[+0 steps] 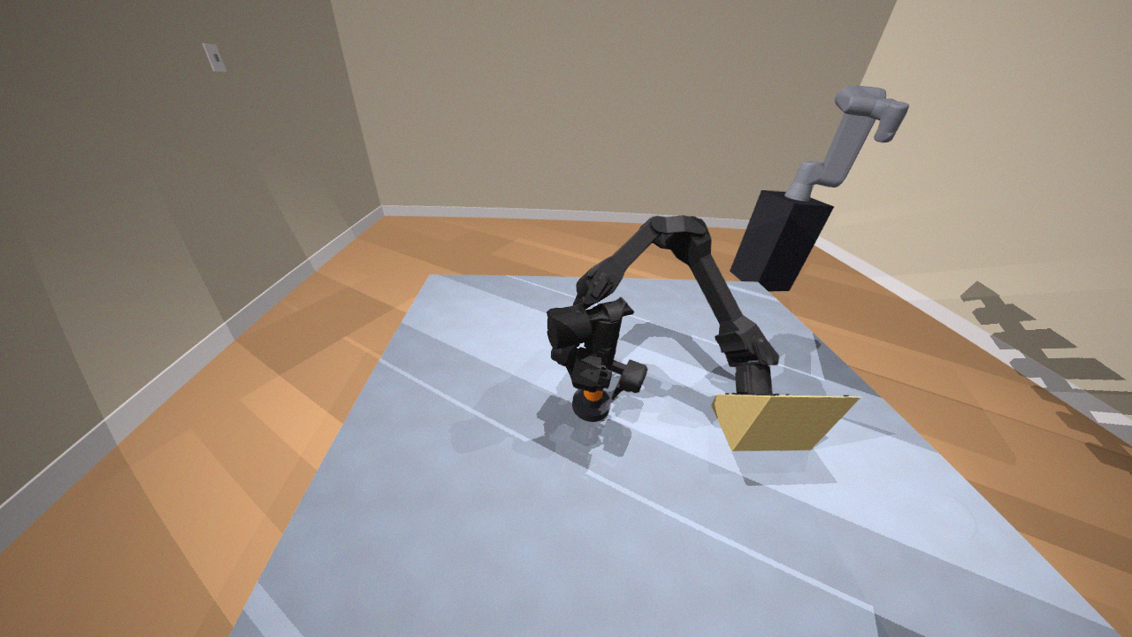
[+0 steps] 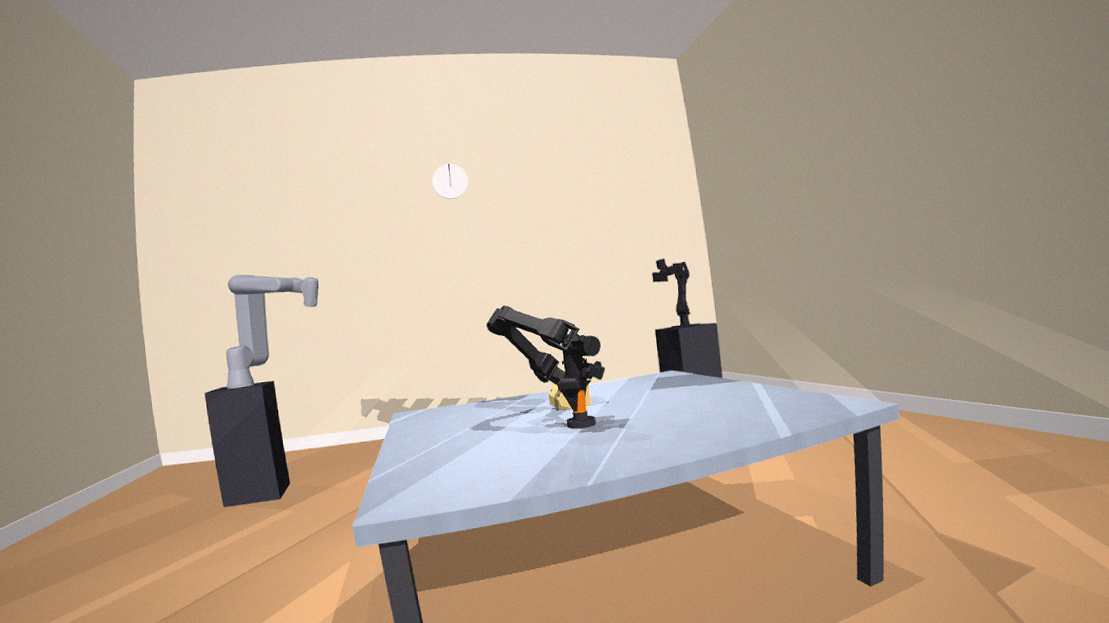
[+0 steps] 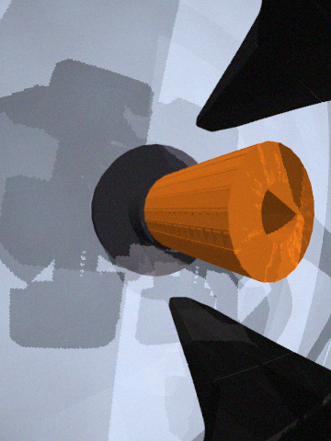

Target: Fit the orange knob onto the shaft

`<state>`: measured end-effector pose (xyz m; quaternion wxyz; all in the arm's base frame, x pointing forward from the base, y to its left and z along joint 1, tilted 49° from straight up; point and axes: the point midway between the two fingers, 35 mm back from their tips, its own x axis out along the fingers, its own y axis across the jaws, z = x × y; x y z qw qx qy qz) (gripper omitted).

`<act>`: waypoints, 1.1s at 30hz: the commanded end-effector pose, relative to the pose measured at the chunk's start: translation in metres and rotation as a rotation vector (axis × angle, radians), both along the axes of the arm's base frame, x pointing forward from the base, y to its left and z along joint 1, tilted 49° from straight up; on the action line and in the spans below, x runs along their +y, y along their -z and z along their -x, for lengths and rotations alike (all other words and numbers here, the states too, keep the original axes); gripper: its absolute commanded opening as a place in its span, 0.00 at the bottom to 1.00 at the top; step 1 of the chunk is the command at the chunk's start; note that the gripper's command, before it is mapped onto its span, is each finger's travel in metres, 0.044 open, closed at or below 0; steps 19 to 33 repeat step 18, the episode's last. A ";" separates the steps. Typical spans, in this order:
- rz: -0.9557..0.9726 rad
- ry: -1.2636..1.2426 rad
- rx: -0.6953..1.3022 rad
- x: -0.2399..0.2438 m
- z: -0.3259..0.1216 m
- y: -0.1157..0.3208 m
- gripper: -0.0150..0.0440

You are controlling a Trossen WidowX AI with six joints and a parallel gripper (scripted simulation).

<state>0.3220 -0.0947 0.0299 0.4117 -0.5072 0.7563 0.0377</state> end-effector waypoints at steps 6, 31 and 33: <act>-0.007 -0.001 -0.001 0.042 -0.012 -0.035 1.00; -0.004 0.000 0.001 0.071 -0.018 -0.062 1.00; -0.004 0.000 0.001 0.071 -0.018 -0.062 1.00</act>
